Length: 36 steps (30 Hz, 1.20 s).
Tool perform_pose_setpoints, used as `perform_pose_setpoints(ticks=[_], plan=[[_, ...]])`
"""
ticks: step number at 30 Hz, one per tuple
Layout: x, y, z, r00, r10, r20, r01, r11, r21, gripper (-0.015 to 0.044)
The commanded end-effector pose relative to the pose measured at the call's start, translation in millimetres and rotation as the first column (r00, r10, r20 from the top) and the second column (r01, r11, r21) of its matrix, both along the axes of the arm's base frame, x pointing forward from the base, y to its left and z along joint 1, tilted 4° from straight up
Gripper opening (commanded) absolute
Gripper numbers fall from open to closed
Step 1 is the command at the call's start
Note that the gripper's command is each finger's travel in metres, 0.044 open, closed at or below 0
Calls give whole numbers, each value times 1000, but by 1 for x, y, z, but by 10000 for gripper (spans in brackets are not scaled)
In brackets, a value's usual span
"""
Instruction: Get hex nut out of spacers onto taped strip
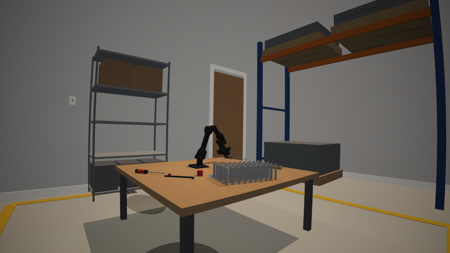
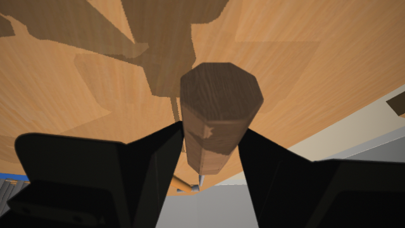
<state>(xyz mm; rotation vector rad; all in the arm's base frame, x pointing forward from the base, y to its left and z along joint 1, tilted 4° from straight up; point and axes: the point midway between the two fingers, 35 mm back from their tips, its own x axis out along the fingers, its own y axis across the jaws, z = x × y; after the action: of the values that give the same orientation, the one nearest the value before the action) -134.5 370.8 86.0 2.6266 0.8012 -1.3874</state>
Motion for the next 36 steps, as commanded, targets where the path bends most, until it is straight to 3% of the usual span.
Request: perform_pose_setpoints(ticks=[1,36], plan=[[2,-1,-4,1000,2,8,-2,1000,-2,0],[6,-4,-31,1000,2,9,-2,1000,-2,0]])
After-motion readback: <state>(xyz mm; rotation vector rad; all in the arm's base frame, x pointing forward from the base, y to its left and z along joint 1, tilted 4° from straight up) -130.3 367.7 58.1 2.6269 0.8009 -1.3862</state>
